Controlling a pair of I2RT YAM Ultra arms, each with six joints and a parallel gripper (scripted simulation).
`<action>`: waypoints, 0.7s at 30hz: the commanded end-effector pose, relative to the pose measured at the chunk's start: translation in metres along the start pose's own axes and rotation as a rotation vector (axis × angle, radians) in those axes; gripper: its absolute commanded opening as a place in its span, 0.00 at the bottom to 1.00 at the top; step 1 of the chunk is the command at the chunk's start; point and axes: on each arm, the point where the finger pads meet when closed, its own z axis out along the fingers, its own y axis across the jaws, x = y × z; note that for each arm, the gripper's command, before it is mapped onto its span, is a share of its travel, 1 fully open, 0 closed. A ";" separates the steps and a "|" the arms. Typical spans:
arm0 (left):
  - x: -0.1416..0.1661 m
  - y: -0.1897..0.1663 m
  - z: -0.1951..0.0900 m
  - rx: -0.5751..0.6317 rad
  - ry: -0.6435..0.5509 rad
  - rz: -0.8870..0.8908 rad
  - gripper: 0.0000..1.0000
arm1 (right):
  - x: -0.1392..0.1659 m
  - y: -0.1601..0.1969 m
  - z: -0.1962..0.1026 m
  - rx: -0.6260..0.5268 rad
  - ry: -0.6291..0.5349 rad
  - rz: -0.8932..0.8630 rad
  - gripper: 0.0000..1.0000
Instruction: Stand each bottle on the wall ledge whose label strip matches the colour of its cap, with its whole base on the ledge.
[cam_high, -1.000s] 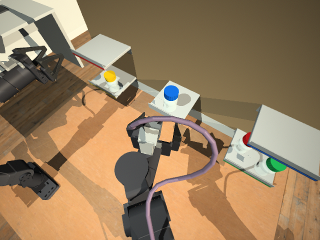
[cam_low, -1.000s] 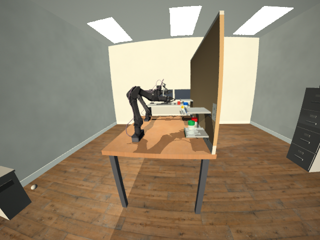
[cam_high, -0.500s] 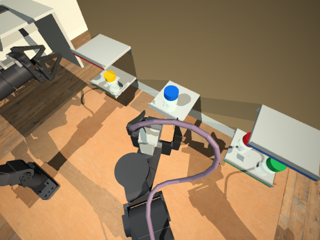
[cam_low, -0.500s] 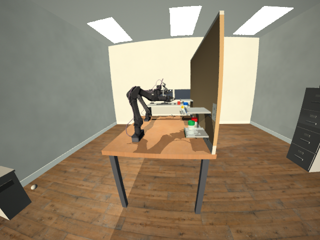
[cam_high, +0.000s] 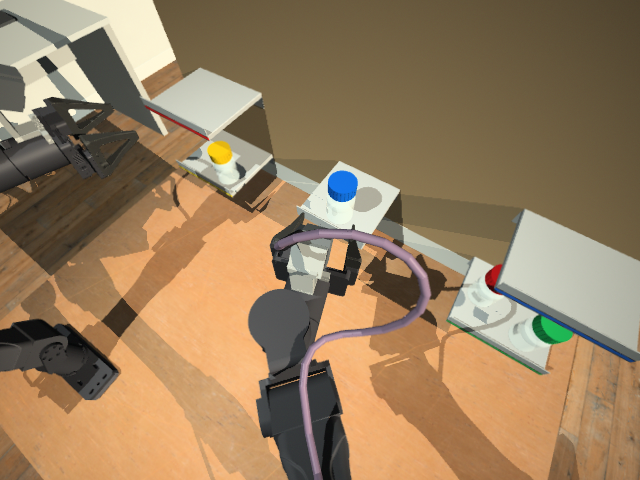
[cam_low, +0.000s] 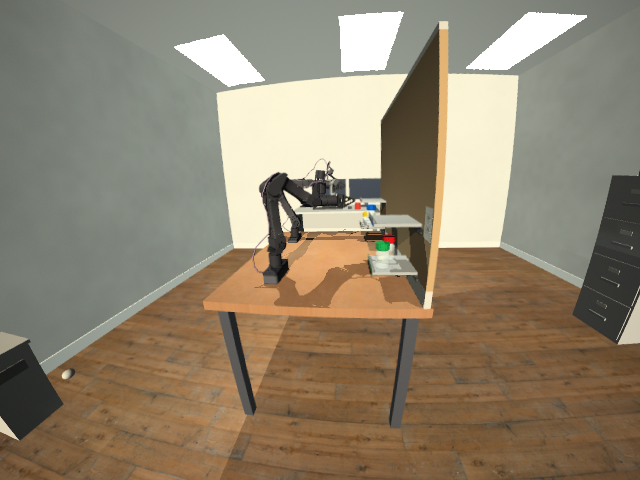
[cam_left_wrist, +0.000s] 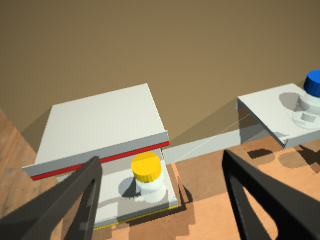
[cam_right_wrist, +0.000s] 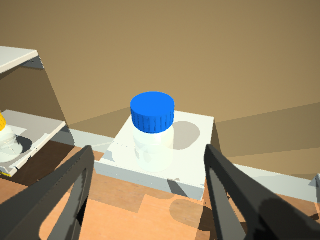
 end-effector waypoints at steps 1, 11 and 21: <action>0.007 -0.024 0.001 0.223 0.087 0.070 0.87 | -0.009 0.003 0.017 -0.010 -0.055 0.014 0.81; 0.013 -0.049 -0.014 0.502 0.119 0.082 0.87 | 0.009 0.002 0.043 -0.002 -0.065 0.009 0.81; -0.010 -0.060 -0.046 0.813 0.018 0.010 0.87 | 0.034 0.000 0.072 0.013 -0.056 -0.003 0.81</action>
